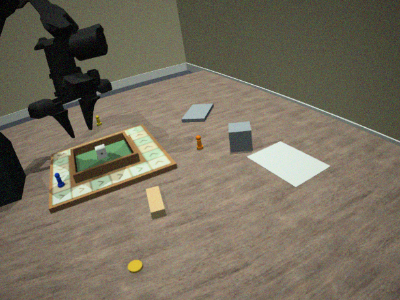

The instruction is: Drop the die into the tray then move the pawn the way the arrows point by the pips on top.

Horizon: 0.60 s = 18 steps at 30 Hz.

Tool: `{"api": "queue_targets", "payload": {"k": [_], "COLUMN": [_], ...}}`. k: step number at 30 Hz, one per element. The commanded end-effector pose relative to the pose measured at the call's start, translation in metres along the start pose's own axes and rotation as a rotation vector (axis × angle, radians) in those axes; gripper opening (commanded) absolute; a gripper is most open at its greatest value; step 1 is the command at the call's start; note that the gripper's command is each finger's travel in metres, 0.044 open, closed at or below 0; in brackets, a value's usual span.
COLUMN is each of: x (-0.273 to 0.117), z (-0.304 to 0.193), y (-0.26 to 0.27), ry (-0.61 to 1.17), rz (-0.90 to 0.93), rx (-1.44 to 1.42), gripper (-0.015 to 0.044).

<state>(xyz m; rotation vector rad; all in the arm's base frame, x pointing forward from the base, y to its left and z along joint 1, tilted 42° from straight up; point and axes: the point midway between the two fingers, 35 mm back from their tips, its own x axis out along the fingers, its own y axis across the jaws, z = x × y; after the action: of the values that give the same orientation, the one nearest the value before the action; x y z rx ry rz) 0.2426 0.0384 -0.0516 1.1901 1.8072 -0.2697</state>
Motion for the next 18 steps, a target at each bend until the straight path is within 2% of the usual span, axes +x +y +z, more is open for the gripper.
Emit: {"api": "queue_targets", "payload": {"k": [1, 12, 18], "x": [0.019, 0.029, 0.029], "z": [-0.001, -0.011, -0.012], "y": [-0.060, -0.089, -0.090], "ry": [0.025, 0.026, 0.025], "rz": [0.020, 0.056, 0.057], "rx": [-0.668, -1.083, -1.104], "gripper": [0.0200, 0.0200, 0.0200]}}
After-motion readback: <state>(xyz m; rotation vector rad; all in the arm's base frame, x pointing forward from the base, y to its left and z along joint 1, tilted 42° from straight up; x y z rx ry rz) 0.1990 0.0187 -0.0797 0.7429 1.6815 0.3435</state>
